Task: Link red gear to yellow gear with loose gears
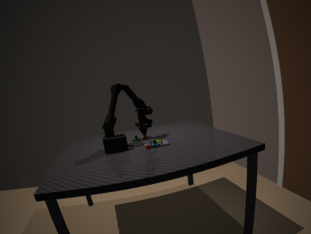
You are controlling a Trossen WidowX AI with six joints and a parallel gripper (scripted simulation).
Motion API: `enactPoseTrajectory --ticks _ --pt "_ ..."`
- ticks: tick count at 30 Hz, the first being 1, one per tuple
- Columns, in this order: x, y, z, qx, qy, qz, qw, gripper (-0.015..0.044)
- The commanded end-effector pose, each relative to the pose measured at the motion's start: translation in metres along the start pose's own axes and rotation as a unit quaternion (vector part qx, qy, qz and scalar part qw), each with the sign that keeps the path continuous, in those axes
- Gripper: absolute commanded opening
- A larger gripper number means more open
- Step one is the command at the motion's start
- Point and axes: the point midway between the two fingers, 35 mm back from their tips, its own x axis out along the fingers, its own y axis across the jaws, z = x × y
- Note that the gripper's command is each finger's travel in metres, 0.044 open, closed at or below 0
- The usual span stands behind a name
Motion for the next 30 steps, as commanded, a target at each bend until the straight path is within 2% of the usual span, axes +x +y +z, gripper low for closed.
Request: enactPoseTrajectory --ticks 1,9,18,30 --pt "0.0 0.0 0.0 0.002 0.0 -0.001 1.0 0.0066" --pt "0.0 0.0 0.0 0.002 0.0 -0.001 1.0 0.0" --pt "-0.011 0.004 0.005 -0.016 -0.023 0.003 1.0 0.0" --pt "-0.047 0.005 0.009 -0.01 -0.019 0.004 1.0 0.0"
